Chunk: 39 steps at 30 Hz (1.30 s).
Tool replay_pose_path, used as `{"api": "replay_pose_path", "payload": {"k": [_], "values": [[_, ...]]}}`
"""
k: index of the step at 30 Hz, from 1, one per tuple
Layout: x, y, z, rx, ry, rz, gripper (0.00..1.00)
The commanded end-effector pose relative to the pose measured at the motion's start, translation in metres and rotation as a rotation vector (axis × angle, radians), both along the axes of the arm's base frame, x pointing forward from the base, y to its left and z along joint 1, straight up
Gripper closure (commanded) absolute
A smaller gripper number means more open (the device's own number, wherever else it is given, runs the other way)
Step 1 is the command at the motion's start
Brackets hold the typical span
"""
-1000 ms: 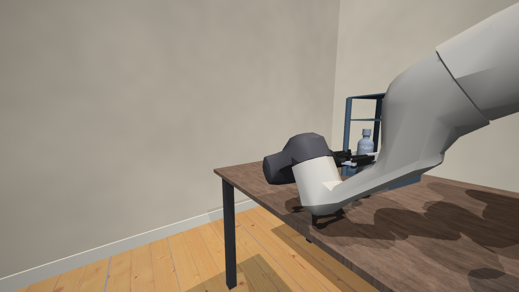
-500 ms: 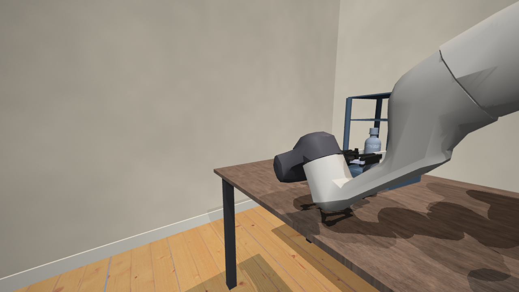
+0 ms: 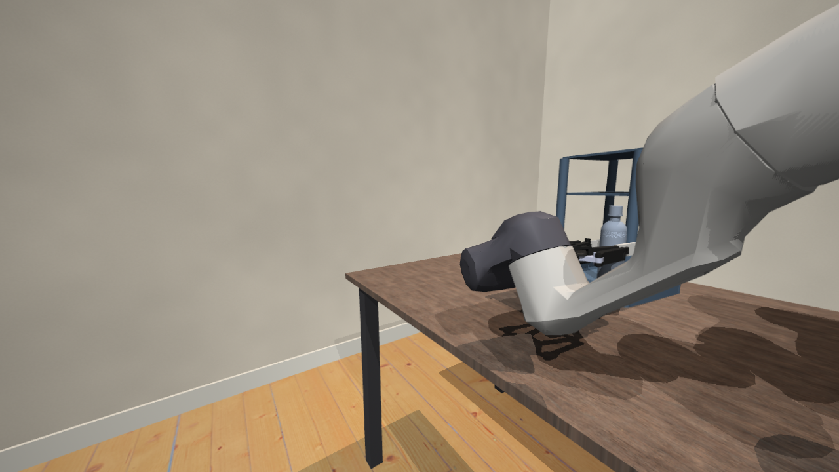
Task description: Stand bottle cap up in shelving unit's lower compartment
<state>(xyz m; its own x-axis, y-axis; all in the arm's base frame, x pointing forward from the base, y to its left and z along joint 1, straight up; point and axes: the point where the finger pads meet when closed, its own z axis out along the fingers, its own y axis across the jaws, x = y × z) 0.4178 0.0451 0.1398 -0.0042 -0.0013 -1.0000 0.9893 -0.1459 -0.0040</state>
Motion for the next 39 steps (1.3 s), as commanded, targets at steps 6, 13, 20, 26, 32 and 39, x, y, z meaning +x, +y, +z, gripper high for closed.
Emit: {"api": "replay_pose_path", "payload": {"k": [6, 13, 20, 26, 32, 39], "values": [[0.004, -0.012, 0.000, 0.005, -0.009, 0.016, 1.00], [0.003, -0.017, 0.000, 0.005, -0.009, 0.016, 1.00], [0.003, -0.018, 0.000, 0.005, -0.009, 0.016, 1.00], [0.004, -0.018, 0.000, 0.005, -0.009, 0.016, 1.00], [0.008, -0.019, 0.000, 0.005, -0.009, 0.016, 1.00], [0.015, -0.020, 0.000, 0.005, -0.009, 0.016, 1.00]]}}
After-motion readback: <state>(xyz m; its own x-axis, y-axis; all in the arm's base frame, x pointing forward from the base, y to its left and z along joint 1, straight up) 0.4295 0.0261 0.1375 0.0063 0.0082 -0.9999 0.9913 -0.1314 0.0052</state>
